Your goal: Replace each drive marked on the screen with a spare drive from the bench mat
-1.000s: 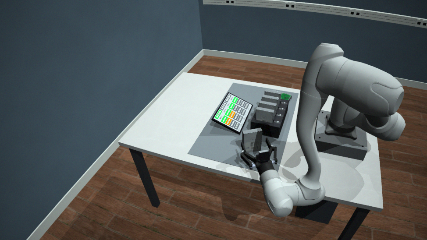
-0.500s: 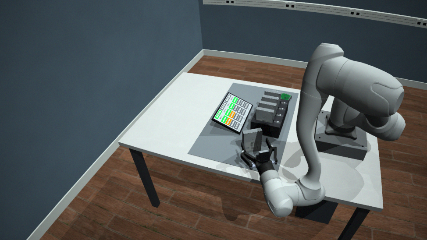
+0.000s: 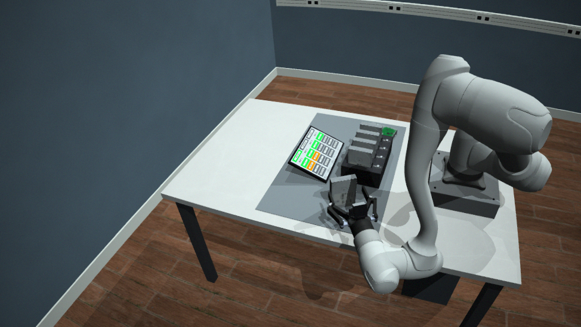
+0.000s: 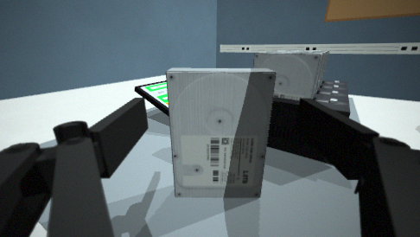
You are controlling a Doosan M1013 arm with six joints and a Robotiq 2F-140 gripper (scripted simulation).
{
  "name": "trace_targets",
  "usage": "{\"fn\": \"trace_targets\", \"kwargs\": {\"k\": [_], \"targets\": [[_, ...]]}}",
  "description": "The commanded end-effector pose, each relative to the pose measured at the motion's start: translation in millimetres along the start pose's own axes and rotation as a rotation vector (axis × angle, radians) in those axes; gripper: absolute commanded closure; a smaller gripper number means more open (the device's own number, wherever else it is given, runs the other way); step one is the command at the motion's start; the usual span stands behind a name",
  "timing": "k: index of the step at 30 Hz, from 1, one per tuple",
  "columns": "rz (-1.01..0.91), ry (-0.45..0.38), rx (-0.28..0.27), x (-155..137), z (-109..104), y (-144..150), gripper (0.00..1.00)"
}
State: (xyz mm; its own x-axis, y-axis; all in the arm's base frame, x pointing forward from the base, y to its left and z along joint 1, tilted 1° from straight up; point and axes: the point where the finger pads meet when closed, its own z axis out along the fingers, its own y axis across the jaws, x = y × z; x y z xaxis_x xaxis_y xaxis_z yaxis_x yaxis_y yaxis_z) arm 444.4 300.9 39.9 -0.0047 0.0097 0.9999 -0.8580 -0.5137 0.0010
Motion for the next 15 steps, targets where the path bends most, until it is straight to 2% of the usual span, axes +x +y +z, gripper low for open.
{"fn": "trace_targets", "kwargs": {"k": [1, 15], "targets": [[0.001, 0.000, 0.000, 6, 0, 0, 0.11], [0.001, 0.000, 0.000, 37, 0, 0, 0.11]]}}
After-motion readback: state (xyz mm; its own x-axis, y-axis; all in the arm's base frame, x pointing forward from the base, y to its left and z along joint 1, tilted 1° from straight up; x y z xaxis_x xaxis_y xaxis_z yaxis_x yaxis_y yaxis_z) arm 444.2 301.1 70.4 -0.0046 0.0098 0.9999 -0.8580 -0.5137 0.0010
